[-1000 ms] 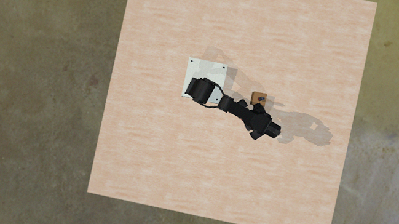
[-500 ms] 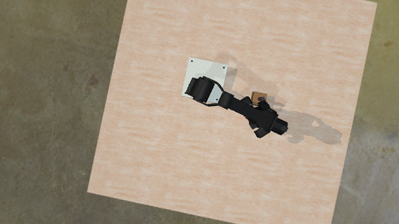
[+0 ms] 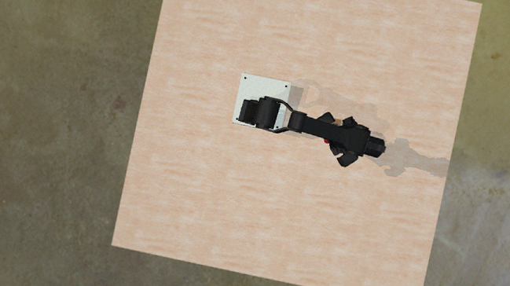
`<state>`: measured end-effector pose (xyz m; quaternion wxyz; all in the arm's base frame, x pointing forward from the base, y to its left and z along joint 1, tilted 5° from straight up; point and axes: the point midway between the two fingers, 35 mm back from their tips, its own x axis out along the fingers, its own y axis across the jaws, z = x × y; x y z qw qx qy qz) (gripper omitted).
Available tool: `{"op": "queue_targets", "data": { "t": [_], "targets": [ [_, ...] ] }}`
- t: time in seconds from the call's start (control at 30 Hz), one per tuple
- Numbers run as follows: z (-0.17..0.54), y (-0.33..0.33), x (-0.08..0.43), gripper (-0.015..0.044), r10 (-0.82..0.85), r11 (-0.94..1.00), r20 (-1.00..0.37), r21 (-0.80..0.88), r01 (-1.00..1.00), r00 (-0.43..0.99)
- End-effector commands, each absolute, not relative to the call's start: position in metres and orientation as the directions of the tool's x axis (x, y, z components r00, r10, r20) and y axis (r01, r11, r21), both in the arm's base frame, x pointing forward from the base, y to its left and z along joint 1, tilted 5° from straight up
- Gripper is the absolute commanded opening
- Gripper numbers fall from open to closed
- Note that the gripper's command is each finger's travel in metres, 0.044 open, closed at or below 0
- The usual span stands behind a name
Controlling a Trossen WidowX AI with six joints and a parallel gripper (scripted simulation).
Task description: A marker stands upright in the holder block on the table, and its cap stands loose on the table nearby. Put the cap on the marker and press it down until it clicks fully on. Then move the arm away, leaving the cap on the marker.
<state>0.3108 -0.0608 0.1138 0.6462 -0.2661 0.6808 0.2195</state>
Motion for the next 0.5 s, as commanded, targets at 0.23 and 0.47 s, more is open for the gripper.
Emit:
{"op": "queue_targets", "data": {
  "t": [0.23,0.47],
  "targets": [
    [0.131,-0.026,0.328,0.0000,-0.071,0.763,-0.997,-0.042,-0.645,-0.020],
    [0.140,-0.003,0.336,0.0000,-0.070,0.762,-0.997,-0.040,-0.646,-0.021]
  ]
}}
